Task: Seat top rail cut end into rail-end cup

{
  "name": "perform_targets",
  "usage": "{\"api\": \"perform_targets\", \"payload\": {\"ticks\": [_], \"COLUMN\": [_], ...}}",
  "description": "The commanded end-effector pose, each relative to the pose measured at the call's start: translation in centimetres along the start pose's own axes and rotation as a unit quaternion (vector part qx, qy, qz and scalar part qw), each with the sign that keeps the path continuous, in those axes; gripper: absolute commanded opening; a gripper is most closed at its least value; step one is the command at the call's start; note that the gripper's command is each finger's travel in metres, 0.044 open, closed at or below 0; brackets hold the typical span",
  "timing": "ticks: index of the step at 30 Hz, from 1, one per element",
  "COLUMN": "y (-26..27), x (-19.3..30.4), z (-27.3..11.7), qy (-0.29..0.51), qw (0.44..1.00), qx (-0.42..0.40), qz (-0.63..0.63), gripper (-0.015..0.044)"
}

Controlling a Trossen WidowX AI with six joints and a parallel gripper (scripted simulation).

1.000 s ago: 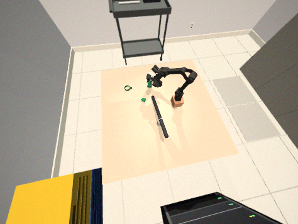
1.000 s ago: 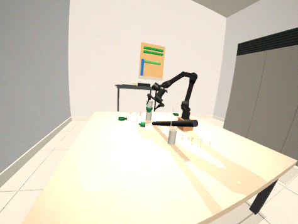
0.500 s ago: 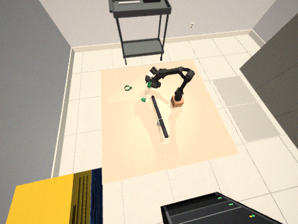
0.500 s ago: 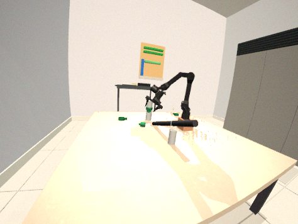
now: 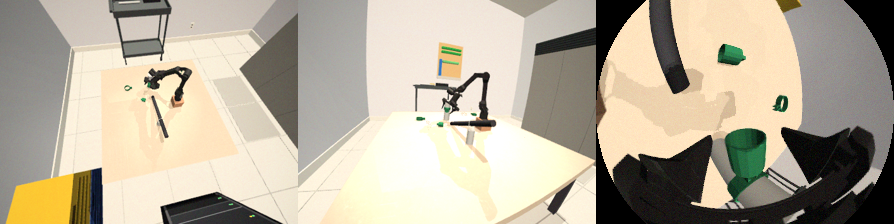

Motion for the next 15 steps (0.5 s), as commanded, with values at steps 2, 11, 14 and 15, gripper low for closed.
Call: {"api": "perform_targets", "payload": {"ticks": [2, 11, 14, 15], "y": [0.39, 0.44, 0.44, 0.44], "x": [-0.18, -0.21, -0.21, -0.21], "z": [1.1, 1.5, 1.5, 1.5], "qy": [-0.001, -0.001, -0.001, -0.001], "qw": [1.0, 1.0, 1.0, 1.0], "qx": [-0.006, -0.006, -0.006, -0.006], "qz": [0.003, 0.003, 0.003, 0.003], "gripper": [0.044, 0.0387, 0.0309, 0.0282]}}
Point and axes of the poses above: the point midway between the two fingers, 35 mm back from their tips, its own z axis out along the fingers, its own y axis across the jaws, x = y × z, the point moved 6 cm from there along -z, back along the fingers, and after that the axes turned 3 degrees about -z, right-handed, at the moved point
